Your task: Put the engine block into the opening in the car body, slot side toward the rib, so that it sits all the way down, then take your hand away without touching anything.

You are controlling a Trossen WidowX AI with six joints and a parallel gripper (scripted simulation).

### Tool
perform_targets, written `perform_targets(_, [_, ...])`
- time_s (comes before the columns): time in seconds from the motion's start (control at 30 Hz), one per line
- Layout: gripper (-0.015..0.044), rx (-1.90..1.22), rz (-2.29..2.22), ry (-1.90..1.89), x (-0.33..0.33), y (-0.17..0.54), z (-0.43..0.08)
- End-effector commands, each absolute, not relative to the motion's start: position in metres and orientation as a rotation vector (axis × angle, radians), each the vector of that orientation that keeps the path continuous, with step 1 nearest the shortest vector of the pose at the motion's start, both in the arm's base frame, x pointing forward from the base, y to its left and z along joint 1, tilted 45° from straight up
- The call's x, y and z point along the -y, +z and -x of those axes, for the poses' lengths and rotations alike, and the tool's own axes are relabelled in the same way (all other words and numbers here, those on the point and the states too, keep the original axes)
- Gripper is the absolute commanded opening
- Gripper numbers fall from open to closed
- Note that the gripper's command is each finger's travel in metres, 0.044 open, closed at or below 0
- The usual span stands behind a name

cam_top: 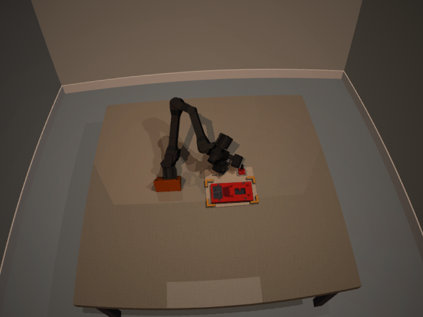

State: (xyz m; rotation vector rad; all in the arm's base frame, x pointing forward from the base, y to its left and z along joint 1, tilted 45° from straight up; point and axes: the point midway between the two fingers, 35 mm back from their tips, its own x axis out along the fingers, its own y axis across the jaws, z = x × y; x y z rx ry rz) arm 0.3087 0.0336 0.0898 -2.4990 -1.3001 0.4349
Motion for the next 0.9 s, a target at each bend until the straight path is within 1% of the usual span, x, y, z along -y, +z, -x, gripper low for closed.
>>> perform_targets(0.0, [0.0440, 1.302, 2.499, 0.434, -0.034, 0.090, -0.309])
perform_targets(0.23, [0.0440, 1.297, 2.494, 0.445, -0.031, 0.090, -0.307])
perform_targets(0.63, [0.0440, 1.294, 2.488, 0.469, 0.001, 0.091, -0.286])
perform_targets(0.87, [0.0440, 1.291, 2.487, 0.462, 0.004, 0.094, -0.284])
